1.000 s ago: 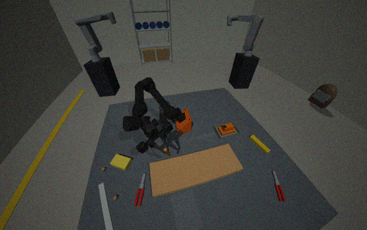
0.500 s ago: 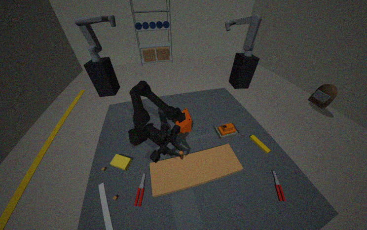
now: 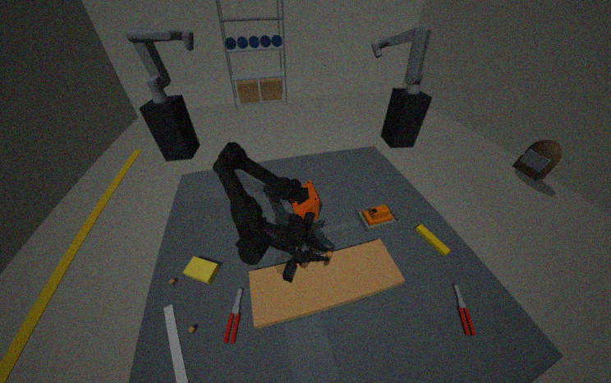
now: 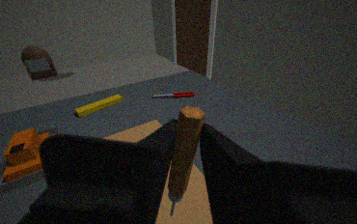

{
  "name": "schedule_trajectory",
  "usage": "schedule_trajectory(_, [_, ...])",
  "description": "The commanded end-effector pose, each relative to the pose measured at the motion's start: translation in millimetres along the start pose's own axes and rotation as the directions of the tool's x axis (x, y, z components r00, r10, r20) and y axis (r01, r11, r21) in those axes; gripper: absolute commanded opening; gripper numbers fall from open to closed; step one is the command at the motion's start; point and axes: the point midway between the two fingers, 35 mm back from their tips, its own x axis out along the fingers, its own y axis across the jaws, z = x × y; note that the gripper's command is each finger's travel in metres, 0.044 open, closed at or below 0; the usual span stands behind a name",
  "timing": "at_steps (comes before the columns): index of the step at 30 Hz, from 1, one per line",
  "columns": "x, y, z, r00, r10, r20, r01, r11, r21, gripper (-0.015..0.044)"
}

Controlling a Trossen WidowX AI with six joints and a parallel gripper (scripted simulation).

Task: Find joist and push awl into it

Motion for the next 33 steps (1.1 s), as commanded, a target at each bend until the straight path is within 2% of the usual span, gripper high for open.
schedule_trajectory(1, [14.7, 6.4, 3.2, 0.998, 0.063, 0.007, -0.063, 0.998, -0.027, 0.0000])
schedule_trajectory(15, [73.9, 36.3, 1.5, 0.958, 0.287, -0.012, -0.286, 0.950, -0.127, 0.0000])
schedule_trajectory(33, [139.0, 86.4, -8.5, 0.852, 0.523, -0.041, -0.517, 0.825, -0.228, 0.0000])
